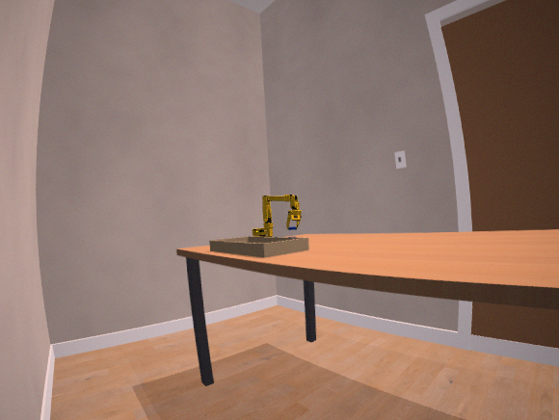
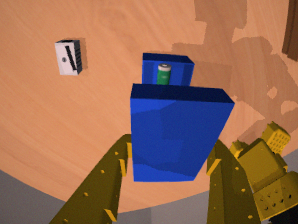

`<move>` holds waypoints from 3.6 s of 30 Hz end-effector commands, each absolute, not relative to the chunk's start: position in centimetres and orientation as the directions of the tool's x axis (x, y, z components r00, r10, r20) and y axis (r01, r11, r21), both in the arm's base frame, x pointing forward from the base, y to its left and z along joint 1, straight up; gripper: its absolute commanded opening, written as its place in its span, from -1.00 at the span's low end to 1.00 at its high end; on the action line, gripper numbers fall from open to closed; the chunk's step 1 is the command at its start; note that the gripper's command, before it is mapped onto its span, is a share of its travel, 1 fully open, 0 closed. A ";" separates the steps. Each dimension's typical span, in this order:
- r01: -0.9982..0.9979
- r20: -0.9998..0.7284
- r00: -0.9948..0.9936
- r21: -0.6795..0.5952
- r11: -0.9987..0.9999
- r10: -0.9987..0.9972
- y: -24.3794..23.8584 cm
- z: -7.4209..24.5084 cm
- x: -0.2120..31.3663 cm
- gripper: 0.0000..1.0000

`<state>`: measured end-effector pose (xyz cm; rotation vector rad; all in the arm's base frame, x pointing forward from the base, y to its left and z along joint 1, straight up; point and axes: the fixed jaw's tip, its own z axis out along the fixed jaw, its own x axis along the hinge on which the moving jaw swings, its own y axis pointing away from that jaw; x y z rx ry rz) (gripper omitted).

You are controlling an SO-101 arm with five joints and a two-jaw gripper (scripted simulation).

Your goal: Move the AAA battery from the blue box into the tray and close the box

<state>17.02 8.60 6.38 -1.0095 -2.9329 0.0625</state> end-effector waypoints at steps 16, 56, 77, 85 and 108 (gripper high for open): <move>0.591 -0.001 -0.807 0.000 0.807 0.591 10.0 7.3 17.5 -0.57; 0.459 -0.002 -0.889 0.004 0.889 0.459 15.7 7.2 17.3 -0.57; 0.458 -0.002 -0.889 0.004 0.889 0.458 15.7 7.2 17.3 -0.57; 0.453 -0.006 -0.892 0.016 0.892 0.453 15.9 7.4 17.3 -0.57; 0.451 -0.008 -0.892 0.019 0.892 0.451 16.0 7.5 17.3 -0.57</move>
